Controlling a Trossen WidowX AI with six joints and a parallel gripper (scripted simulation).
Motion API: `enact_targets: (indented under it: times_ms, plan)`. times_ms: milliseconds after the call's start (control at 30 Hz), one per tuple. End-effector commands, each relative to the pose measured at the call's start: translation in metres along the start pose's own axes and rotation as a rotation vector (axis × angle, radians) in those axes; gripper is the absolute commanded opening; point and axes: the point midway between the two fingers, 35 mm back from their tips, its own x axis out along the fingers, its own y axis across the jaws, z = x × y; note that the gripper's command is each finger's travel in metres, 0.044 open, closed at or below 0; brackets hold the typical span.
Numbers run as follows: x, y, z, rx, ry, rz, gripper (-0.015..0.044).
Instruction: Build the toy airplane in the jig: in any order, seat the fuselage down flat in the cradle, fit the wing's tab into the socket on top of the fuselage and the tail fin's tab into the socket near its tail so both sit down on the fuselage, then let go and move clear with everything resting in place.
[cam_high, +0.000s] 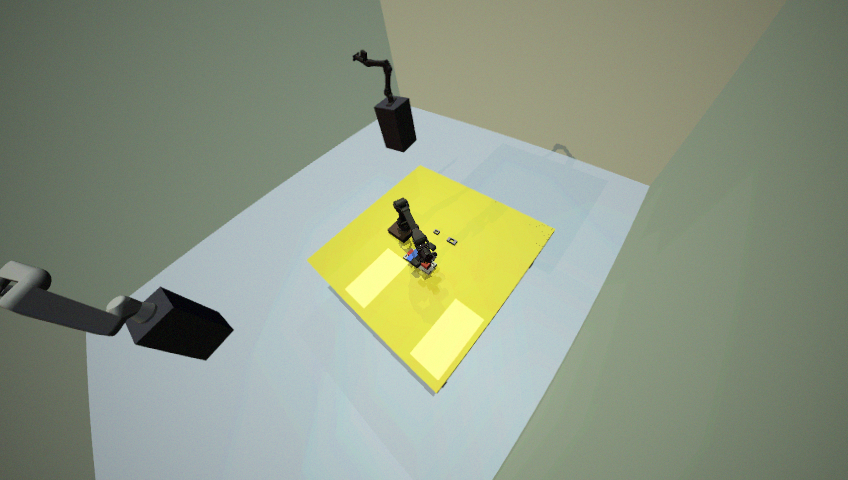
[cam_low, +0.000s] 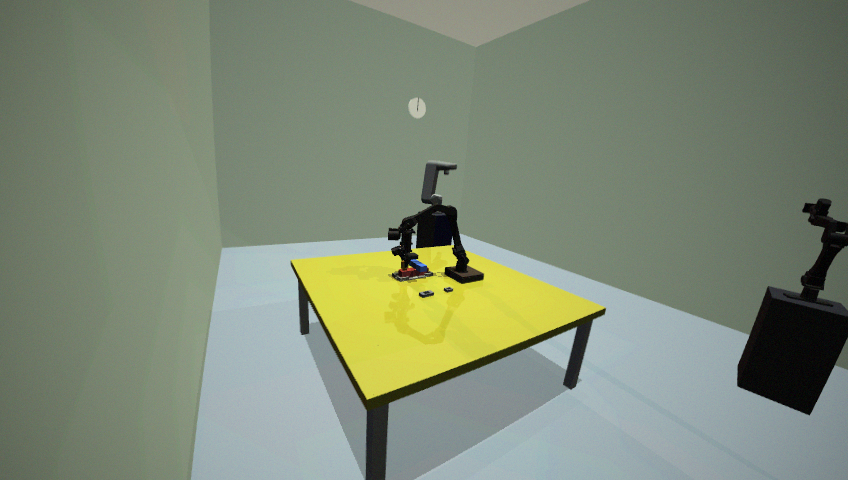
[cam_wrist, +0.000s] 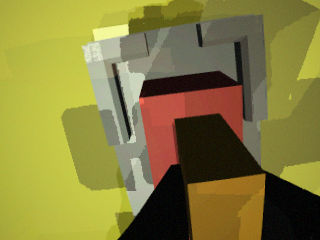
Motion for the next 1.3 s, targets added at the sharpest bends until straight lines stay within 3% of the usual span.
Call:
enact_targets:
  times_ms: [0, 33, 300, 433, 767, 1033, 1267]
  plan:
    - [0.003, 0.0, 0.0, -0.004, -0.002, -0.002, 0.0065]
    - [0.001, 0.0, 0.0, 0.0, 0.001, 0.0, 0.0078]
    - [0.001, 0.0, 0.0, 0.0, 0.001, 0.0, 0.0005]
    - [0.001, 0.0, 0.0, 0.0, 0.001, 0.0, 0.0]
    - [0.001, 0.0, 0.0, 0.0, 0.001, 0.0, 0.026]
    - [-0.002, 0.0, 0.0, 0.0, 0.0, 0.0, 0.026]
    - [-0.087, 0.0, 0.0, -0.004, -0.002, -0.002, 0.026]
